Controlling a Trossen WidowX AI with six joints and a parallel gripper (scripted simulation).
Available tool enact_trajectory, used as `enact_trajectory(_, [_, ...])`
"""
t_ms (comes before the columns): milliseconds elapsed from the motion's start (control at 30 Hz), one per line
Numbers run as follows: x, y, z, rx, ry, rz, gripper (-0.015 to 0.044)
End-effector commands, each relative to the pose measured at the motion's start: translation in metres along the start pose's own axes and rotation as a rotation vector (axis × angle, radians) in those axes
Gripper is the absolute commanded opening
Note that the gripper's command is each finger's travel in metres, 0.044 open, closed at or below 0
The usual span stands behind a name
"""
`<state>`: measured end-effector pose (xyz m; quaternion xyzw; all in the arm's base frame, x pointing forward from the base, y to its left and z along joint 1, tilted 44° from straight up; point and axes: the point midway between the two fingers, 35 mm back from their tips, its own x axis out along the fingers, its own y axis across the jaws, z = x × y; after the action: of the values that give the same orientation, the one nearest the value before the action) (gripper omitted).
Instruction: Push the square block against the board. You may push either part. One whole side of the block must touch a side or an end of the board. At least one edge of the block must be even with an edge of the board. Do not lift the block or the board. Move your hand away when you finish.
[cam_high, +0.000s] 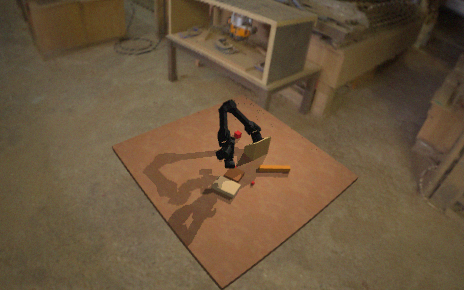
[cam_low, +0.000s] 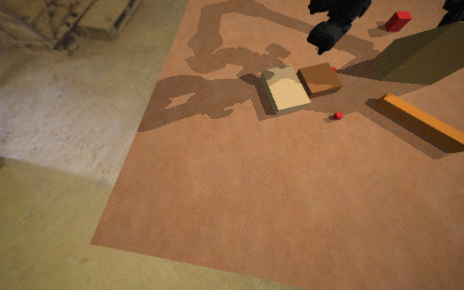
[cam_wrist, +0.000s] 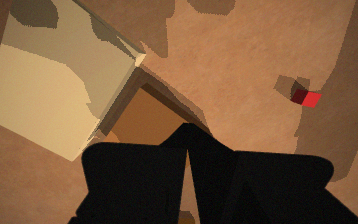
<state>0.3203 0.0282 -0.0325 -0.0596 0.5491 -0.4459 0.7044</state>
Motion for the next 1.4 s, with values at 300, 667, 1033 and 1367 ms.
enact_trajectory(300, [-0.001, -0.010, -0.044, -0.457, 0.001, 0.008, 0.0000])
enact_trajectory(667, [0.002, -0.024, -0.078, -0.832, 0.000, 0.003, 0.0000])
enact_trajectory(1033, [0.004, -0.031, -0.091, -0.984, 0.000, -0.001, 0.0000])
enact_trajectory(1367, [0.059, -0.032, -0.091, -0.983, 0.000, -0.004, 0.0000])
